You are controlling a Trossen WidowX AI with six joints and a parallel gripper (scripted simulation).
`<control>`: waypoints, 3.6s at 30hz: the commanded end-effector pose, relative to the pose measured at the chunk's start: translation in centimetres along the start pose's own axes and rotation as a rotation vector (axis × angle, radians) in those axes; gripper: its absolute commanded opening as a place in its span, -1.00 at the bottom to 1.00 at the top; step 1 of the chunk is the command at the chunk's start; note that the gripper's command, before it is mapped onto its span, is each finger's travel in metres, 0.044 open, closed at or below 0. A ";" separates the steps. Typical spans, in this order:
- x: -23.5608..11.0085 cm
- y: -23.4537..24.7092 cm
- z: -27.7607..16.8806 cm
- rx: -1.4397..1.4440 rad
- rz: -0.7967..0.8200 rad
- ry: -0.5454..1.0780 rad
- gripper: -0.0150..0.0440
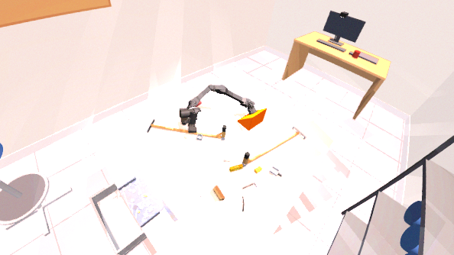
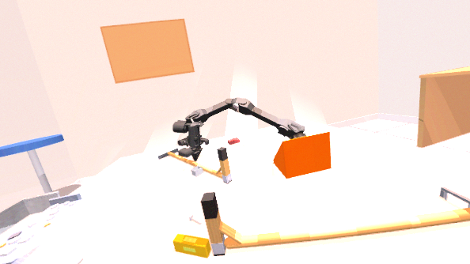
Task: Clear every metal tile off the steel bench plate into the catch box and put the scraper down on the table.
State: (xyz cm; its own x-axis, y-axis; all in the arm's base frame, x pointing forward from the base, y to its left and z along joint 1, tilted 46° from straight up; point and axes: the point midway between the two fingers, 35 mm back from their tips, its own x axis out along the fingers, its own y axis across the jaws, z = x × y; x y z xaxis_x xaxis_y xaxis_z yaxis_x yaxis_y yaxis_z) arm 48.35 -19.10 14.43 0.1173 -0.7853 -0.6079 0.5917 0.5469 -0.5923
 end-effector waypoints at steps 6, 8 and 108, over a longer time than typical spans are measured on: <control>-3.4 0.2 1.0 0.023 0.005 -0.020 -0.49; -4.0 0.2 1.2 0.027 0.006 -0.022 -0.49; 0.8 -3.6 -1.9 -0.108 0.014 -0.002 -0.49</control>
State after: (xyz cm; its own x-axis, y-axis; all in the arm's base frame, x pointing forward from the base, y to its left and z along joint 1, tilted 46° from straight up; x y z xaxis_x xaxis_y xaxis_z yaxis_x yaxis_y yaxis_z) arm 44.62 -21.19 15.27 0.1181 -0.7814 -0.6128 0.5053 0.5785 -0.6403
